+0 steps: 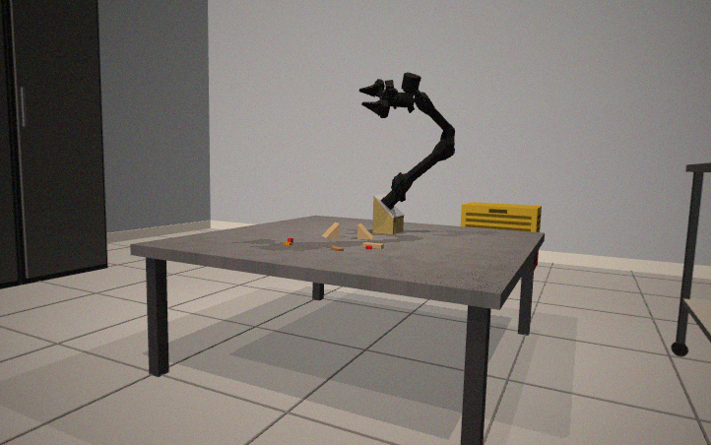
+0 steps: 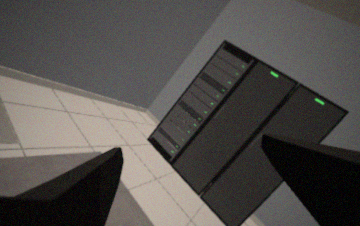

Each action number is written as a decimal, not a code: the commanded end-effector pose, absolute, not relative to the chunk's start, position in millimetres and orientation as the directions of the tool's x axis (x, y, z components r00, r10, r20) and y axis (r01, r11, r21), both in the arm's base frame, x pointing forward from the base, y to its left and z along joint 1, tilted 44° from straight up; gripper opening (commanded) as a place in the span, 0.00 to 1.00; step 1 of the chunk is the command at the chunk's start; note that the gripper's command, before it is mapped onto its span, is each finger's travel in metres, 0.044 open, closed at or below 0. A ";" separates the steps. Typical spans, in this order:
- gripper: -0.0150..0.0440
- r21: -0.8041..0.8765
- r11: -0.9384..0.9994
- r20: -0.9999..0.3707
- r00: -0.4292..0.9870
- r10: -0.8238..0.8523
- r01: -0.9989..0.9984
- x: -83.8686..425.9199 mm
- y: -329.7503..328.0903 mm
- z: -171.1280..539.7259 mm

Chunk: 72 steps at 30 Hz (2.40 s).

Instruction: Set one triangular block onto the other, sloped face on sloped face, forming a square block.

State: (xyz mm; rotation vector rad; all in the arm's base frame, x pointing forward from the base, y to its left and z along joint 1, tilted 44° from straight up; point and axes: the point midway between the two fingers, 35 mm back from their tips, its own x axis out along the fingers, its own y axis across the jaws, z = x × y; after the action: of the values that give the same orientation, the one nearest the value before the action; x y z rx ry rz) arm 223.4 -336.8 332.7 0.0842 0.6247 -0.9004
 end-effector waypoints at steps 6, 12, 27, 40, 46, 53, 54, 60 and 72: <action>1.00 0.049 0.747 -0.834 0.439 -0.334 0.662 267.7 -327.7 179.5; 1.00 0.234 0.727 -0.929 0.370 -0.029 0.645 277.8 -294.2 83.4; 1.00 0.491 0.362 -0.729 0.147 0.668 0.792 243.1 -152.4 -80.8; 1.00 0.491 0.362 -0.730 0.147 0.667 0.792 247.3 -145.8 -90.3; 1.00 0.490 0.362 -0.731 0.148 0.666 0.793 250.6 -140.2 -97.9; 1.00 0.490 0.362 -0.731 0.148 0.666 0.793 254.0 -133.4 -106.6; 1.00 0.490 0.363 -0.731 0.148 0.666 0.792 254.5 -132.4 -107.9; 1.00 0.491 0.363 -0.731 0.148 0.666 0.792 257.2 -126.2 -115.1; 1.00 0.492 0.363 -0.730 0.148 0.667 0.792 261.8 -113.5 -129.3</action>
State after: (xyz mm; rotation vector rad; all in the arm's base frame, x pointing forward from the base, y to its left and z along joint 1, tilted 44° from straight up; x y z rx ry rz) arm 262.4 -119.3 -125.3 1.3406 1.5606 -0.1477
